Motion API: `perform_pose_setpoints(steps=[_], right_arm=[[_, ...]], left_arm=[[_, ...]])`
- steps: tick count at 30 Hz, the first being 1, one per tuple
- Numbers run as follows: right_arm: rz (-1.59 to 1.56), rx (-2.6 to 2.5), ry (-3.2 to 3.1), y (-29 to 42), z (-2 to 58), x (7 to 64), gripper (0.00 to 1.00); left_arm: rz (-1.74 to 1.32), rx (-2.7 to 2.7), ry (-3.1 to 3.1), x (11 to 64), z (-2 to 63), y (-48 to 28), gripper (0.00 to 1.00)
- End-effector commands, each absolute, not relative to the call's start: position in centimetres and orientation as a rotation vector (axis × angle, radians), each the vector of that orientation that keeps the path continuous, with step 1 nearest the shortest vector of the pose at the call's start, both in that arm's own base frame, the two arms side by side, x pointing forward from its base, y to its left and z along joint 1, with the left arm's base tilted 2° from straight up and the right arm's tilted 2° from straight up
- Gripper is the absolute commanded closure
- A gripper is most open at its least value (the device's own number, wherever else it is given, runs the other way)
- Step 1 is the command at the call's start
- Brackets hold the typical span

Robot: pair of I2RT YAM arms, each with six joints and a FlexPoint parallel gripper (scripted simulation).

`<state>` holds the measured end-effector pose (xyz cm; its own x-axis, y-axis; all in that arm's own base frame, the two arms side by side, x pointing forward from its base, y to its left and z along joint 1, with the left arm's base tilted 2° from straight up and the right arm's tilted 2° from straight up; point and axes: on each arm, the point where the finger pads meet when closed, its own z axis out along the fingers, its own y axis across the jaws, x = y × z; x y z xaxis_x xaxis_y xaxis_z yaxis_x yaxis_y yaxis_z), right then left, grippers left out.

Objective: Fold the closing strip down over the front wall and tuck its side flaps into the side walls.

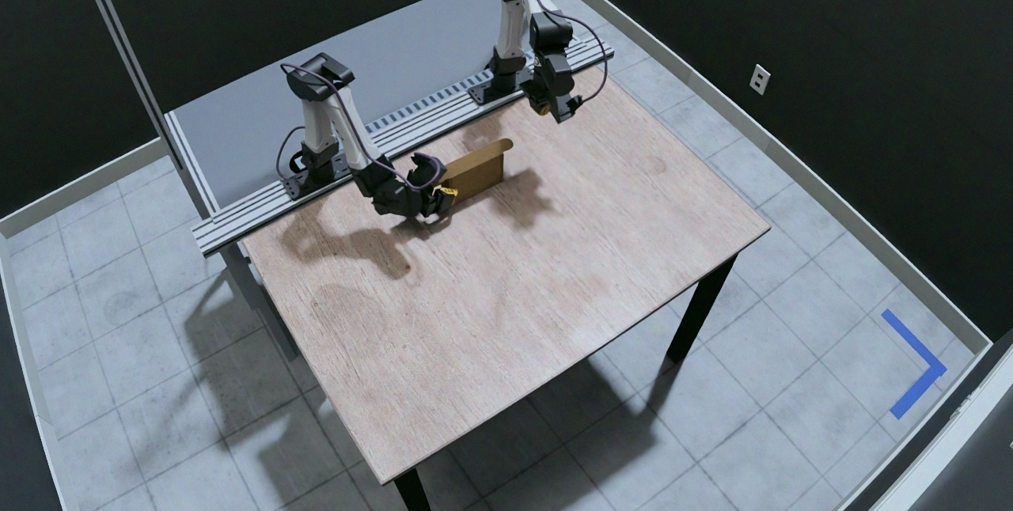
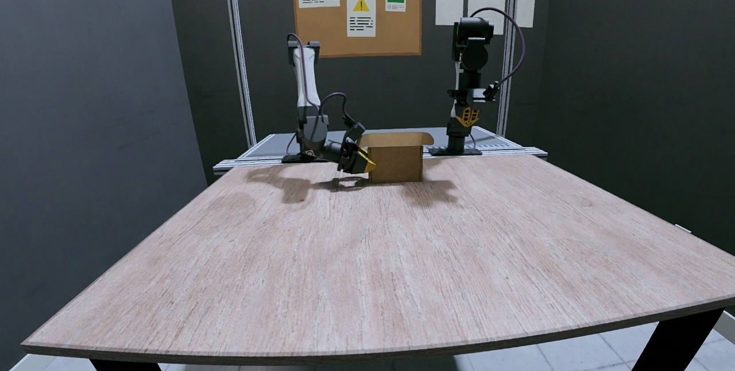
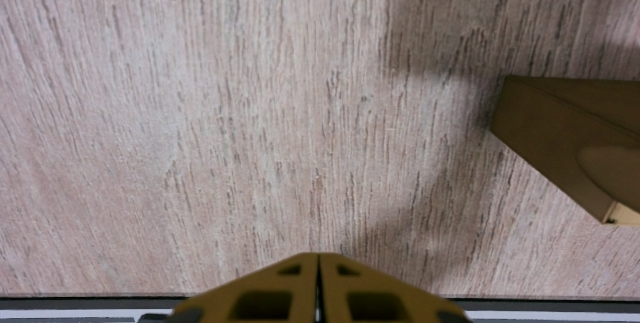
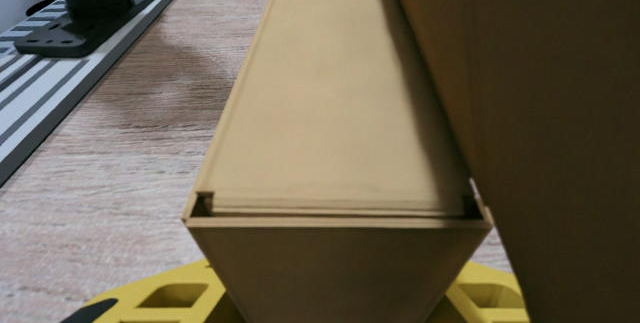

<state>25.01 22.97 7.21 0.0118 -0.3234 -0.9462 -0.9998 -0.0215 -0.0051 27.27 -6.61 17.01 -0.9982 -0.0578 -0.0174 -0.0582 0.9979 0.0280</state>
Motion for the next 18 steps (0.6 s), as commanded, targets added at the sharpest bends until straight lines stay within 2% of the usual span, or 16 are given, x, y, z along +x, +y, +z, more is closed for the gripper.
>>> perform_pose_setpoints(steps=[1, 18], right_arm=[[1.030, -1.465, 1.413, 23.04, 7.63, 25.37, 0.53], [1.030, -1.465, 1.413, 23.04, 7.63, 25.37, 0.55]], left_arm=[[0.044, -0.092, 3.115, 27.26, 17.36, -6.72, 1.00], [0.044, -0.092, 3.115, 27.26, 17.36, -6.72, 1.00]])
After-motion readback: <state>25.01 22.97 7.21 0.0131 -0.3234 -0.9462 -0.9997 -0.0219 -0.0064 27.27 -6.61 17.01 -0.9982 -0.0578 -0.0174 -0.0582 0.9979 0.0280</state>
